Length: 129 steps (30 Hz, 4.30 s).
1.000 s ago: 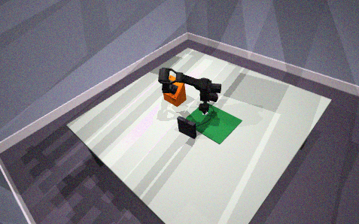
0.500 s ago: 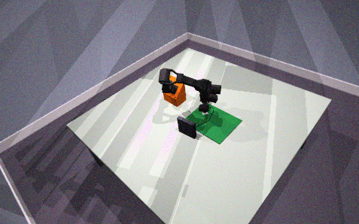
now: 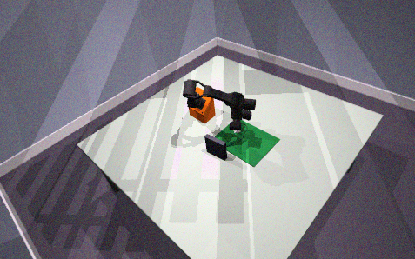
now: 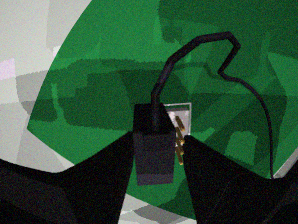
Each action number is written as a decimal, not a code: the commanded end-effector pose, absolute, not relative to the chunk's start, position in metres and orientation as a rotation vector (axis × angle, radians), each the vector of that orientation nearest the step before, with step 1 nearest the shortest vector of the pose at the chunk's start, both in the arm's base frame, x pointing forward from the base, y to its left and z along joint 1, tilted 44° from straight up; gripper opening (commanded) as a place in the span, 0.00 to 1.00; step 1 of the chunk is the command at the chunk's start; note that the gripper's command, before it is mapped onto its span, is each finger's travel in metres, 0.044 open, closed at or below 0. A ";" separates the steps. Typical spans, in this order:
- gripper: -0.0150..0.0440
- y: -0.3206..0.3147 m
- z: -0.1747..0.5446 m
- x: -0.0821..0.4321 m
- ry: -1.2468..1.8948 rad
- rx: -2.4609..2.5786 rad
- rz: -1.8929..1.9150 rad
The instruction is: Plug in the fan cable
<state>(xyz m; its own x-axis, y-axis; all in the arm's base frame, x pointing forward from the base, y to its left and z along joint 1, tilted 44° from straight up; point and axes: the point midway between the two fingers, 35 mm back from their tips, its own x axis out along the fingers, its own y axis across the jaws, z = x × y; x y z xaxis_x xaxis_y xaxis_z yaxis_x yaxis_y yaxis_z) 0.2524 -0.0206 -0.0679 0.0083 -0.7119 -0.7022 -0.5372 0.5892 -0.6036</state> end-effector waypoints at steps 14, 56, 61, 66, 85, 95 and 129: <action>0.25 -0.012 -0.073 0.248 1.668 -1.027 -0.151; 0.25 -0.012 -0.073 0.248 1.668 -1.027 -0.151; 0.25 -0.012 -0.073 0.248 1.668 -1.027 -0.151; 0.25 -0.012 -0.073 0.248 1.668 -1.027 -0.151; 0.25 -0.012 -0.073 0.248 1.668 -1.027 -0.151; 0.25 -0.012 -0.073 0.248 1.668 -1.027 -0.151; 0.25 -0.012 -0.073 0.248 1.668 -1.027 -0.151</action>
